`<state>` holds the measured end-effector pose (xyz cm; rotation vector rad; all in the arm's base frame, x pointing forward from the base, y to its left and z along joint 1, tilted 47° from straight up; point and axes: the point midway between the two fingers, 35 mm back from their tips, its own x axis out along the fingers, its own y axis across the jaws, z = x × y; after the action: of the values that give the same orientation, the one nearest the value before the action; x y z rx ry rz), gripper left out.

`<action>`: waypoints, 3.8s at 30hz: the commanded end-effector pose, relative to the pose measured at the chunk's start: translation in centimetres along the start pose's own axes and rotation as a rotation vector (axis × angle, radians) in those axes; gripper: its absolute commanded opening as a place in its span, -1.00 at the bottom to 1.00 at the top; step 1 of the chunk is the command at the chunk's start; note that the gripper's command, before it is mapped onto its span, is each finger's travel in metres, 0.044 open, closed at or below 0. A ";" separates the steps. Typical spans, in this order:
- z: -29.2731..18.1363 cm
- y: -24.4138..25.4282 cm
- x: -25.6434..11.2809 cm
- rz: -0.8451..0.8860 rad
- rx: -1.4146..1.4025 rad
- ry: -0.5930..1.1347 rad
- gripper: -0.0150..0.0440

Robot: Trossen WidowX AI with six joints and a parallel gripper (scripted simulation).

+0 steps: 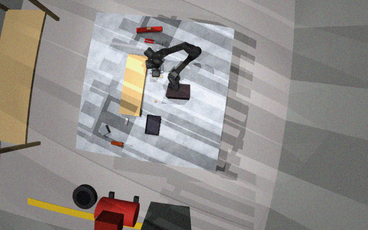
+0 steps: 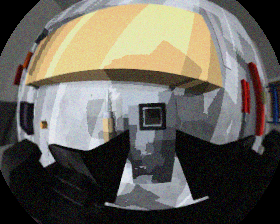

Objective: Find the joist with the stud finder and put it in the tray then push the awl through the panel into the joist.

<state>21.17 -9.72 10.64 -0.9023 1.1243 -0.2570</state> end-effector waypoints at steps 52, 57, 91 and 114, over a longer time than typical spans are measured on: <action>5.3 -1.0 -9.9 0.003 0.021 -0.002 -0.49; 7.6 -1.9 -9.9 -0.003 0.046 -0.003 -0.49; 17.8 -5.8 -6.3 -0.037 0.157 -0.006 -0.49; 16.9 -5.8 -2.9 -0.037 0.158 -0.006 -0.49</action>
<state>35.74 -3.15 19.37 -0.7837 1.0709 -0.3749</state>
